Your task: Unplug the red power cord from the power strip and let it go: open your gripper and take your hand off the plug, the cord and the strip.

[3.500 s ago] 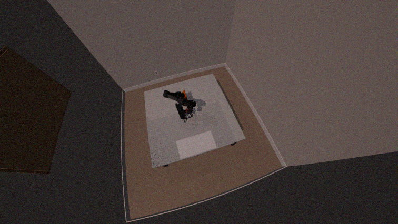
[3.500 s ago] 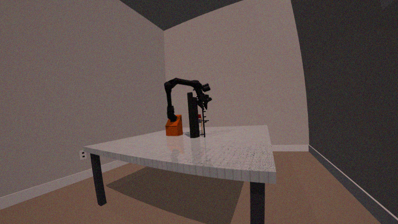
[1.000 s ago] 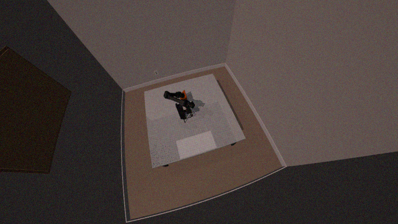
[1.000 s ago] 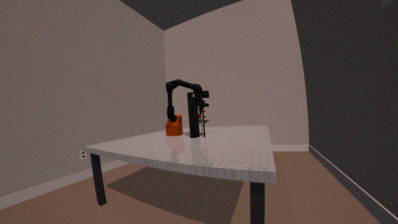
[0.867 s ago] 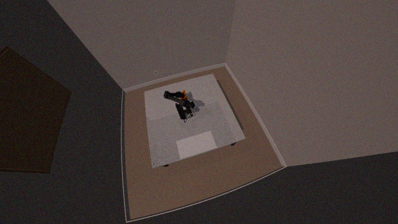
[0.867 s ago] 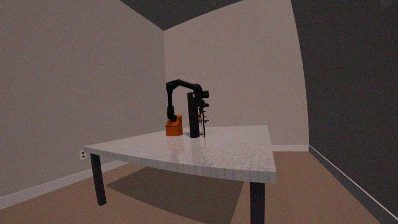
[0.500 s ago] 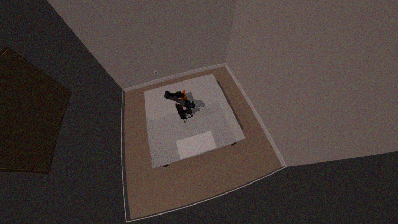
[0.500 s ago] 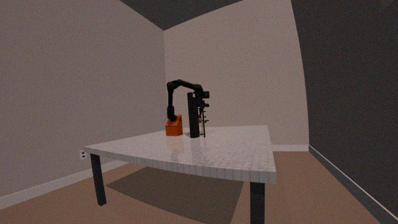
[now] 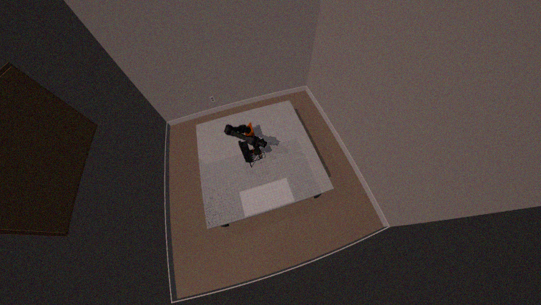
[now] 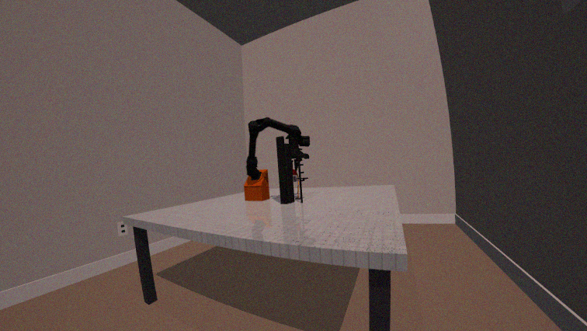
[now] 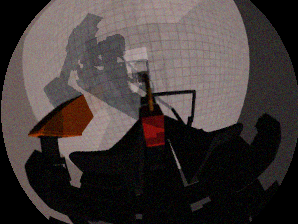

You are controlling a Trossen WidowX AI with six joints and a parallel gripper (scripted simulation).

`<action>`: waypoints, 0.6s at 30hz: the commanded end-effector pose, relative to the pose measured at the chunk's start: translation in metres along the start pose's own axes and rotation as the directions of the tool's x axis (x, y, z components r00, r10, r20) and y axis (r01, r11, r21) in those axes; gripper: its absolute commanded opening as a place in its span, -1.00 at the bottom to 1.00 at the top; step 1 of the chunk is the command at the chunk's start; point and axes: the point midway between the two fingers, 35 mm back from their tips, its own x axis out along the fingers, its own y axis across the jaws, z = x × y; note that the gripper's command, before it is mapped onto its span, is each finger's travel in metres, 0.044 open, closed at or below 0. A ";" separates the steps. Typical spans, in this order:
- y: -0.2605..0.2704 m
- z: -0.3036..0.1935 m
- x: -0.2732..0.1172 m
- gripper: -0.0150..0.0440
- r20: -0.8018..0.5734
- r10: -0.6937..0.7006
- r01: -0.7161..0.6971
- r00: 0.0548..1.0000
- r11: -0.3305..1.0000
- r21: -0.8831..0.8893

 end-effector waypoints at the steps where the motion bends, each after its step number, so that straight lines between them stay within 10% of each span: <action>1: 0.001 0.042 -0.014 -0.49 0.087 -0.016 0.016 0.996 1.000 -0.001; 9: 0.003 0.054 -0.017 -0.49 0.087 -0.016 0.016 0.996 1.000 -0.001; 18: -0.002 0.037 -0.009 0.31 0.083 -0.017 0.017 0.996 1.000 -0.001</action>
